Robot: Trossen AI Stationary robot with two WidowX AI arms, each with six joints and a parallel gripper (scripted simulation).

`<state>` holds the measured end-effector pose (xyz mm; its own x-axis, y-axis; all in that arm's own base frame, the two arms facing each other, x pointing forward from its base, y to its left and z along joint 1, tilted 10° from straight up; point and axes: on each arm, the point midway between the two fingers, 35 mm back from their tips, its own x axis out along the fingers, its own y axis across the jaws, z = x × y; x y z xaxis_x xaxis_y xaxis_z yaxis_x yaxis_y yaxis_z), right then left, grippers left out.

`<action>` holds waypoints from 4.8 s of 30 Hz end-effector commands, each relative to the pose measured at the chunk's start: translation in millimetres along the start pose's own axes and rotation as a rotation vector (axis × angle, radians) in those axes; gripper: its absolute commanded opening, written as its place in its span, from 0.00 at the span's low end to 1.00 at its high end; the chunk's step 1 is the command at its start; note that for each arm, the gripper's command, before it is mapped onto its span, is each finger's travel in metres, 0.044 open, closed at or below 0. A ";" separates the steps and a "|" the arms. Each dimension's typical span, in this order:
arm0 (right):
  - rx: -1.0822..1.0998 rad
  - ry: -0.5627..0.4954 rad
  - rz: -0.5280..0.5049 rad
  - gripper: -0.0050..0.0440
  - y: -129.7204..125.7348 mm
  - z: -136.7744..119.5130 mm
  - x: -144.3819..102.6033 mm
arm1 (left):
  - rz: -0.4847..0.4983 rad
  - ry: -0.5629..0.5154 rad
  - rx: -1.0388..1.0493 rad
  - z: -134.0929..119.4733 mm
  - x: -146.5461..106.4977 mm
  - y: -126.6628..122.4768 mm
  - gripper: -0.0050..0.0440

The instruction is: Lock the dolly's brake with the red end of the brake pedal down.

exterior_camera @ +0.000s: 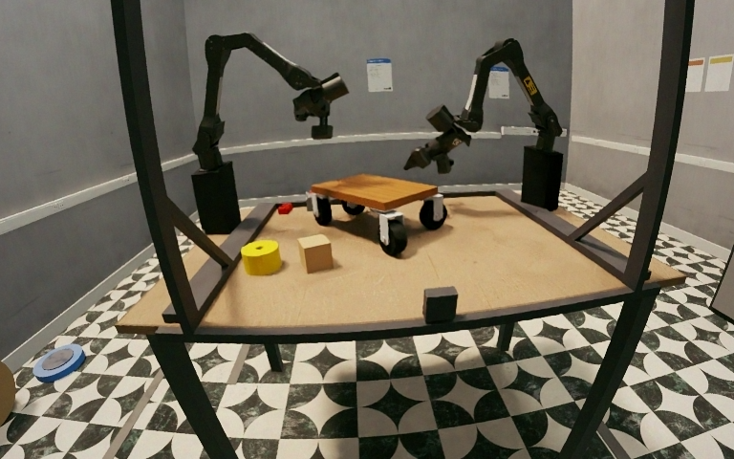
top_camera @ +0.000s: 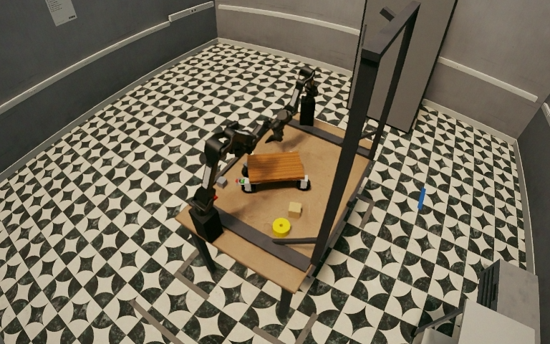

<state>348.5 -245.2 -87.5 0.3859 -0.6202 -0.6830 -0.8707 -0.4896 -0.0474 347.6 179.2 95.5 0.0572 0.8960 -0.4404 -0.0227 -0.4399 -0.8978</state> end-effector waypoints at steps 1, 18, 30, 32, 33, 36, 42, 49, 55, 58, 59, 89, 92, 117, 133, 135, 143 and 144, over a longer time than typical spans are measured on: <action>0.008 0.018 -0.008 1.00 -2.9 -8.3 -2.0 | -0.005 0.009 -0.020 -1.9 -2.7 -6.7 1.00; 0.017 0.017 -0.013 1.00 -4.3 -7.8 -3.7 | 0.002 0.010 -0.003 -1.9 -2.0 -5.1 0.95; 0.489 -0.059 -0.171 1.00 -53.3 23.5 -52.3 | 0.224 0.105 0.765 5.5 13.8 40.0 0.36; 0.561 -0.080 -0.191 1.00 -59.5 28.9 -60.0 | 0.256 0.134 0.889 6.8 15.8 47.9 0.27; 0.561 -0.080 -0.191 1.00 -59.5 28.9 -60.0 | 0.256 0.134 0.889 6.8 15.8 47.9 0.27; 0.657 -0.110 -0.215 1.00 -67.3 36.3 -70.5 | 0.290 0.187 1.068 8.2 16.7 55.5 0.17; 0.888 -0.199 -0.261 1.00 -83.5 55.0 -96.2 | 0.363 0.331 1.423 12.5 18.5 76.2 0.10; 1.141 -0.320 -0.288 1.00 -97.3 76.7 -125.7 | 0.402 0.553 1.824 18.3 17.4 97.5 0.10; 1.320 -0.419 -0.287 1.00 -104.4 92.6 -146.9 | 0.389 0.747 2.091 22.3 14.9 111.9 0.10; 1.426 -0.483 -0.278 1.00 -107.6 102.3 -159.8 | 0.362 0.878 2.241 24.8 12.7 120.2 0.10; 1.460 -0.504 -0.273 1.00 -108.4 105.5 -164.0 | 0.350 0.923 2.288 25.7 11.9 122.9 0.10; 2.273 -1.070 0.182 1.00 -98.5 185.7 -267.5 | -1.042 2.205 2.931 41.9 -24.3 173.5 0.00; 2.278 -1.069 0.184 1.00 -98.0 185.9 -267.6 | -1.055 2.210 2.929 42.1 -24.6 173.8 0.00; 2.276 -1.063 0.185 1.00 -98.8 186.1 -265.9 | -1.061 2.195 2.936 39.8 -21.4 186.7 0.00; 2.276 -1.063 0.185 1.00 -98.8 186.1 -265.9 | -1.048 2.209 2.930 42.0 -17.2 204.7 0.00; 2.276 -1.063 0.185 1.00 -98.8 186.1 -265.9 | -1.050 2.207 2.931 41.3 -16.9 204.7 0.00; 2.276 -1.063 0.185 1.00 -98.8 186.1 -265.9 | -1.064 2.189 2.936 39.1 -16.5 205.7 0.00; 2.276 -1.063 0.185 1.00 -98.8 186.1 -265.9 | -1.064 2.189 2.936 39.1 -16.3 206.3 0.00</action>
<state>273.2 80.8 -40.3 0.7015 0.1234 -0.7019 -0.0004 0.9850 0.1728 302.8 77.9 -81.9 0.0160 -0.1751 -0.9844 0.8039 0.5877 -0.0915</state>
